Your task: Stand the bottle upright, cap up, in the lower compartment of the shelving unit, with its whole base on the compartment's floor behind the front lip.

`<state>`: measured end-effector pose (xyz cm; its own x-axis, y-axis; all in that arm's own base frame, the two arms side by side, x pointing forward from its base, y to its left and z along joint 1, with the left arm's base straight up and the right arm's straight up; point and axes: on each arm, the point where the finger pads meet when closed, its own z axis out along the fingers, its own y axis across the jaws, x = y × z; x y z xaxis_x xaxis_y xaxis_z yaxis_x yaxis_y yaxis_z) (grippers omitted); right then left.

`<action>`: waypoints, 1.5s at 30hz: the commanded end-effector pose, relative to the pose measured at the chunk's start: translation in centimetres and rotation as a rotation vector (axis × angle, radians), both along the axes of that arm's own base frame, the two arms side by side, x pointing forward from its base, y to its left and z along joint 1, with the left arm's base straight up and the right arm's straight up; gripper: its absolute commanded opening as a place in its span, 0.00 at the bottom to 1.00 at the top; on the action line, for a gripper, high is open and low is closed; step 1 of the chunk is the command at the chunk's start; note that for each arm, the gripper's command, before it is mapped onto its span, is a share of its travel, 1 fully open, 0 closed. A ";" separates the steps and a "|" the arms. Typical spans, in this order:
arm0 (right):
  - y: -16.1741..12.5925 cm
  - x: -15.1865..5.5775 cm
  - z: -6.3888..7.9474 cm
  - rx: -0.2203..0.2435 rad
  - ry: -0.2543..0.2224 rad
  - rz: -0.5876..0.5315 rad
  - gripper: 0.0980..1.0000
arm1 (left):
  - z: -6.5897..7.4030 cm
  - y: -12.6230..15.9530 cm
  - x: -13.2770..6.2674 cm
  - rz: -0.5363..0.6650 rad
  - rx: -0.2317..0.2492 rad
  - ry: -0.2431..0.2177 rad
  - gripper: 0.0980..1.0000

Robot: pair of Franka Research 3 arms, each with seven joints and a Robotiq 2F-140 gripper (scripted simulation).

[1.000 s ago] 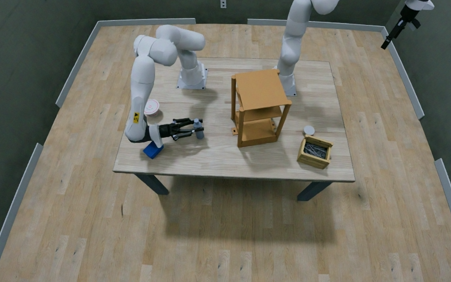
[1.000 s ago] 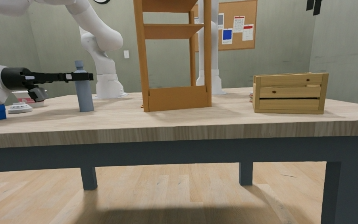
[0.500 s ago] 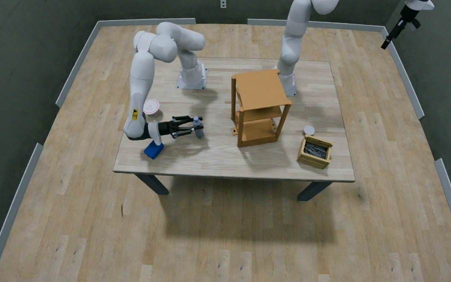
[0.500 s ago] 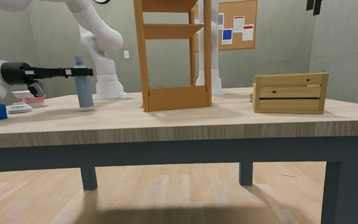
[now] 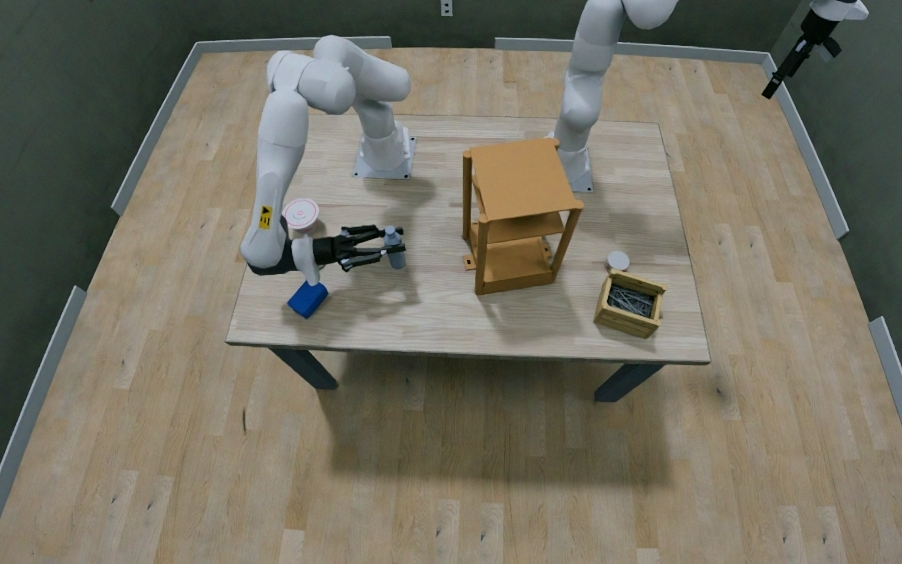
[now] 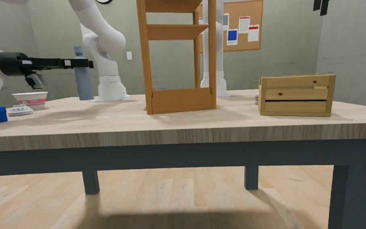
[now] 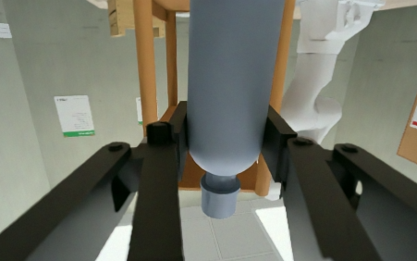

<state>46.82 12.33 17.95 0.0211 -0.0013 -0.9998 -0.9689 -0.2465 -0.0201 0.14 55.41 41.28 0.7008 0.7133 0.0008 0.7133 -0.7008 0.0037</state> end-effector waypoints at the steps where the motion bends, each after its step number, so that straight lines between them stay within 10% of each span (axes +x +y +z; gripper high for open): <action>1: 0.0 -0.2 0.8 0.001 0.021 0.005 0.00 | 0.0 0.0 0.0 0.000 0.000 0.000 1.00; 45: 1.7 -0.6 1.1 0.001 0.021 0.005 0.00 | 0.0 0.0 0.0 0.000 0.000 0.000 1.00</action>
<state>46.10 13.67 18.95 -0.0028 -0.0002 -1.0000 -0.9672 -0.2542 0.0028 0.14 55.41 41.28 0.7008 0.7133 0.0008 0.7133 -0.7008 0.0037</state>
